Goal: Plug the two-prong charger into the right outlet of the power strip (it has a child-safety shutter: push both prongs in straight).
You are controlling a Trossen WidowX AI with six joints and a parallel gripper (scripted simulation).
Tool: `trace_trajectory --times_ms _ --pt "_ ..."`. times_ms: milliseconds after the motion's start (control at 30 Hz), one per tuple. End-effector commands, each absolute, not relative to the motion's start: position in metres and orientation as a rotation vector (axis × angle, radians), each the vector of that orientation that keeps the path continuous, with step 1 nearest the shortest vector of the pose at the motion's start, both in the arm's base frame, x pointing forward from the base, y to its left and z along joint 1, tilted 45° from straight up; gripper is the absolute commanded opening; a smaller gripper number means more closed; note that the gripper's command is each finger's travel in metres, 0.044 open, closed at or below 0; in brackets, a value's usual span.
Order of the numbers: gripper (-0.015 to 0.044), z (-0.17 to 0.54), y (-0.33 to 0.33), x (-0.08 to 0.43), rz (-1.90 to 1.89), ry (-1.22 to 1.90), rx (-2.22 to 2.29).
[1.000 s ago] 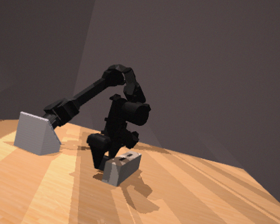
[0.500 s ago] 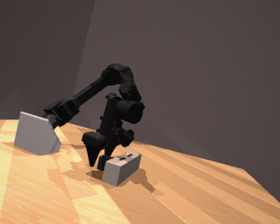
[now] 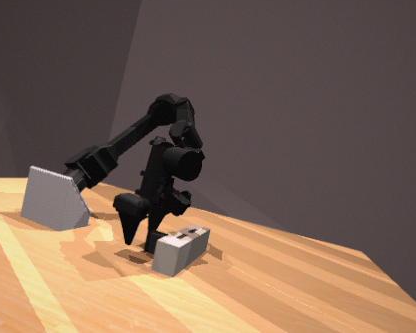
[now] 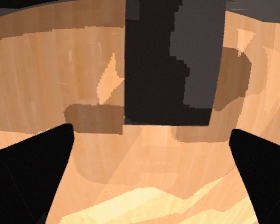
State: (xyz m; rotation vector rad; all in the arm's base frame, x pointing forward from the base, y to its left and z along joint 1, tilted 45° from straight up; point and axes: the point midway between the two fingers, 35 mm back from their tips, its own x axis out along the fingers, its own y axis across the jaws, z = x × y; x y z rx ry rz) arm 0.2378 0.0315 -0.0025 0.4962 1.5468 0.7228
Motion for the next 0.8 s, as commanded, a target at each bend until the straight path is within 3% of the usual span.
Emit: trace_trajectory --times_ms 0,500,767 --pt "0.044 -0.004 0.031 0.231 0.725 1.55 0.493" --pt "0.044 -0.003 0.029 0.219 0.718 1.537 0.502" --pt "0.044 0.045 -0.018 0.24 0.523 1.028 0.641"
